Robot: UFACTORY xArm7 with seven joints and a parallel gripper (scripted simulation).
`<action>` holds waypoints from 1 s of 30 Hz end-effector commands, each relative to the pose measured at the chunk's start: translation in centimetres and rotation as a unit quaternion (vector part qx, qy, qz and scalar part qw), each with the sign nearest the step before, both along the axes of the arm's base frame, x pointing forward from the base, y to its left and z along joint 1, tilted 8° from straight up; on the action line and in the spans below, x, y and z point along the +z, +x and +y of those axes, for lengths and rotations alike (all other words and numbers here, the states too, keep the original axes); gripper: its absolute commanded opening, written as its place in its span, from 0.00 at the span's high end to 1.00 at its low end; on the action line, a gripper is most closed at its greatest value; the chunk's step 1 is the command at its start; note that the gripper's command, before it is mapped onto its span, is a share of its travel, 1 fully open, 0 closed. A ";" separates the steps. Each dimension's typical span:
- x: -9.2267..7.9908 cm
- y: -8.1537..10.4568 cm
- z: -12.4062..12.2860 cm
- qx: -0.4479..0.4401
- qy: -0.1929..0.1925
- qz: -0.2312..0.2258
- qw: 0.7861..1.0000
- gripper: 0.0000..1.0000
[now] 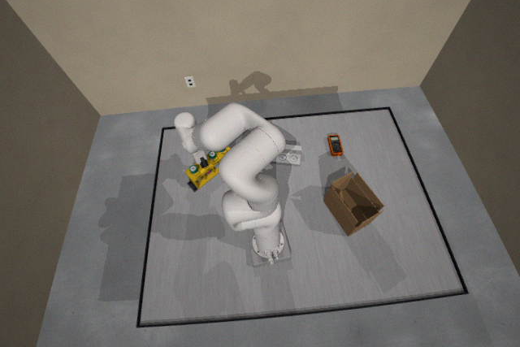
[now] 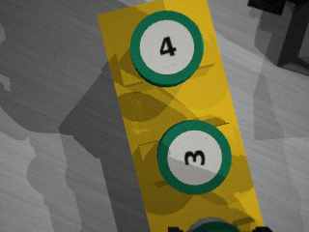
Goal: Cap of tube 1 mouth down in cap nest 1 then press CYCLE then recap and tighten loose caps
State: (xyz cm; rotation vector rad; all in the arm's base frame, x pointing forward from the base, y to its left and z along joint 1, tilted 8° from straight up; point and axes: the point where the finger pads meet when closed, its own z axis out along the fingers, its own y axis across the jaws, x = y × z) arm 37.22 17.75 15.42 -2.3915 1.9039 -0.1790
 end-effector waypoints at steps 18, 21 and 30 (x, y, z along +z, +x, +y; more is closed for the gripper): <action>2.2 -0.2 0.1 -0.003 0.000 -0.002 1.000 0.54; 3.1 -0.3 0.1 -0.003 0.000 -0.002 1.000 0.54; 4.7 -0.5 0.1 -0.003 0.000 -0.002 1.000 0.54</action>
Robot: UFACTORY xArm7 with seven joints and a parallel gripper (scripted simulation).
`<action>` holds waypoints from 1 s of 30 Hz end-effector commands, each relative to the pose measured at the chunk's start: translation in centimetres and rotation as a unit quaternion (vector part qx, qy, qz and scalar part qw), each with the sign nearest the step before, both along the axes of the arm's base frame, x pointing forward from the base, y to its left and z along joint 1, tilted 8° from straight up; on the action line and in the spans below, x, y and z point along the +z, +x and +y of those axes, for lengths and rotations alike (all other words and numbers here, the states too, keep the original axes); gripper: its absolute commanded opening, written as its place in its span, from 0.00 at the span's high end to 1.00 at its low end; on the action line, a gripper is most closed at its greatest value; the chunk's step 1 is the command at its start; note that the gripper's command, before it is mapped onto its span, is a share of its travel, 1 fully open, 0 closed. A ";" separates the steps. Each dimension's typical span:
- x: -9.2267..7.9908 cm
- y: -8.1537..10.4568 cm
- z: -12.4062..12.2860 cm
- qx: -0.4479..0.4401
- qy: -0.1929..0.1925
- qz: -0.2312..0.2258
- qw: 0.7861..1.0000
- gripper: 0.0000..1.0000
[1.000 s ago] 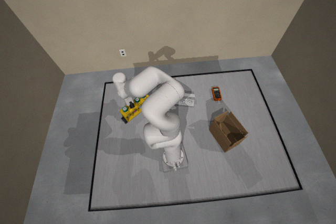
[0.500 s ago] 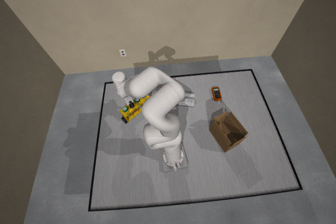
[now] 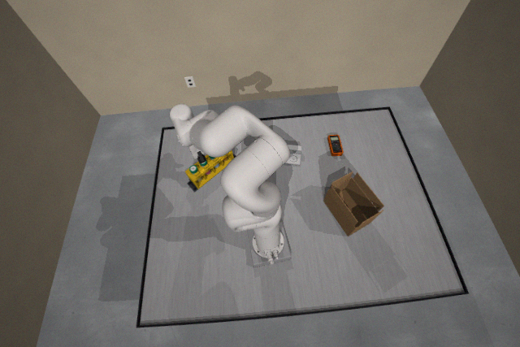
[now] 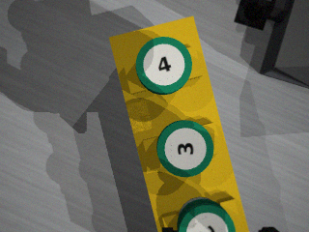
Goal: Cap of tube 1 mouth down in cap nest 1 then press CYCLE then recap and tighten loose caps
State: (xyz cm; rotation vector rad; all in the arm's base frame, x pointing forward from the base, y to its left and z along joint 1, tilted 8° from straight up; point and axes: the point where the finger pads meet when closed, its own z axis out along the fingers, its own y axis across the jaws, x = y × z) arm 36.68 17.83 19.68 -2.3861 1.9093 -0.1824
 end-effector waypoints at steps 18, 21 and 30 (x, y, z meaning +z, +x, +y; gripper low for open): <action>0.8 2.3 -4.6 0.239 -0.035 0.002 0.970 0.54; 0.5 2.4 -4.6 0.239 -0.035 0.002 0.970 0.54; -2.2 2.7 -4.7 0.239 -0.035 0.002 0.970 0.54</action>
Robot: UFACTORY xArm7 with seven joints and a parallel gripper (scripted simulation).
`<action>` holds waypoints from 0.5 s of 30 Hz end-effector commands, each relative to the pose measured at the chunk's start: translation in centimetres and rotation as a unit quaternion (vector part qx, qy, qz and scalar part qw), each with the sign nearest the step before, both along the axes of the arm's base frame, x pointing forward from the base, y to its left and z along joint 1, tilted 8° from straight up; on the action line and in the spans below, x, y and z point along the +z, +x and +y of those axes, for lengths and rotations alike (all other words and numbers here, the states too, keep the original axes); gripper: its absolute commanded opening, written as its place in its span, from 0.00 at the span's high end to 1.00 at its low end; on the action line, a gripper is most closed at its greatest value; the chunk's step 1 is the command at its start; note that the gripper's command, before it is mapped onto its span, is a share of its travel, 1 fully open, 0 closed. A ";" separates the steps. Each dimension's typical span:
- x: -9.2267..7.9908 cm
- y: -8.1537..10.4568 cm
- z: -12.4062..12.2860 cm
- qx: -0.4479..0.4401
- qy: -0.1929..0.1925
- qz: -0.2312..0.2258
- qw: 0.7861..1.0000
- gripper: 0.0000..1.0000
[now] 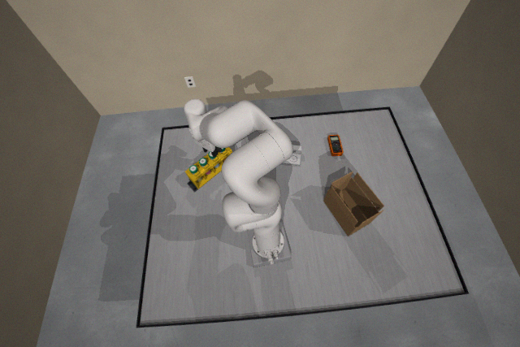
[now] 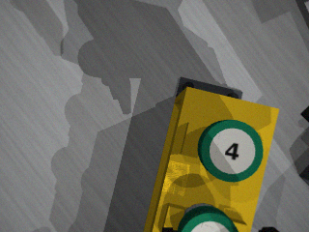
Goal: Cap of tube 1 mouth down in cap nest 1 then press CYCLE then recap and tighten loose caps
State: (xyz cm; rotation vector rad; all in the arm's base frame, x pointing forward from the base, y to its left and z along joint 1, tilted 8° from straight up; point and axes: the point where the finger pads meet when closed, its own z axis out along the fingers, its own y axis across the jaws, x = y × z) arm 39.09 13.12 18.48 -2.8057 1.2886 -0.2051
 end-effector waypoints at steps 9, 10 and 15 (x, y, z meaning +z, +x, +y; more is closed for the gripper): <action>-1.5 0.4 0.0 0.000 0.000 -0.002 1.000 0.54; -1.5 0.4 0.0 0.000 0.000 -0.002 1.000 0.54; -1.8 0.5 0.0 0.000 0.000 -0.002 1.000 0.54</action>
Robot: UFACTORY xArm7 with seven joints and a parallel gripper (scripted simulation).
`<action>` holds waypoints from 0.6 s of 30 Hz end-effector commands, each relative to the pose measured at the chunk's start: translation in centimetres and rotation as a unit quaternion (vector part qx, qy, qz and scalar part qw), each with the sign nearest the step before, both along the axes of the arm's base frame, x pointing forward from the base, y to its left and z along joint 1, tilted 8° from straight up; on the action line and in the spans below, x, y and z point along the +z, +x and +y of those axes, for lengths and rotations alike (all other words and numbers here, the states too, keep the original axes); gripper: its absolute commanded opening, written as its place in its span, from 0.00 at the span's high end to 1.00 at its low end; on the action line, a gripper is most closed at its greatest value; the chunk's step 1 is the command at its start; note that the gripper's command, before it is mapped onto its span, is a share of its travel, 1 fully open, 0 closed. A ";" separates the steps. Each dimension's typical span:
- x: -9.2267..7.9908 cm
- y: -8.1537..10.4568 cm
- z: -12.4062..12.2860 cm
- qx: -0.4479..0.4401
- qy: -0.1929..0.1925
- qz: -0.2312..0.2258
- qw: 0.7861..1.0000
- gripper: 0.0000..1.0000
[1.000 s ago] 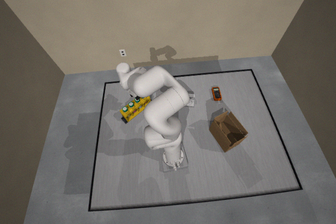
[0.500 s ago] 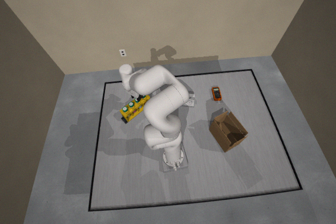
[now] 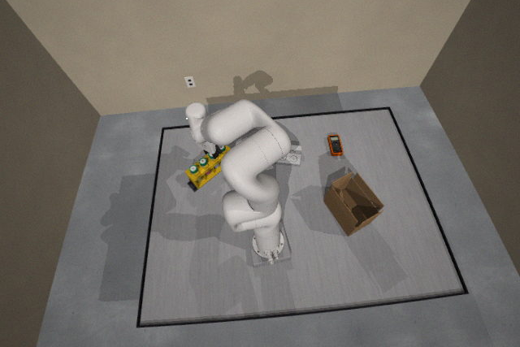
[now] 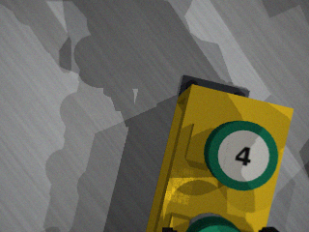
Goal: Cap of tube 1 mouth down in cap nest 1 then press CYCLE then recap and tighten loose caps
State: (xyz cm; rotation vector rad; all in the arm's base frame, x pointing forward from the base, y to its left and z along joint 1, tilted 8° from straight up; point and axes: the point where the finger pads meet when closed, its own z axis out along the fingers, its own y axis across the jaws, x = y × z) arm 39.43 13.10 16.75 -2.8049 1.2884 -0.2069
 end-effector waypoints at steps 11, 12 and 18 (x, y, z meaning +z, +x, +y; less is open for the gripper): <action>-0.5 0.2 0.0 0.000 0.000 -0.002 1.000 0.54; -0.5 0.2 0.0 0.000 0.000 -0.002 1.000 0.54; -0.8 0.2 0.0 0.000 0.000 -0.002 1.000 0.54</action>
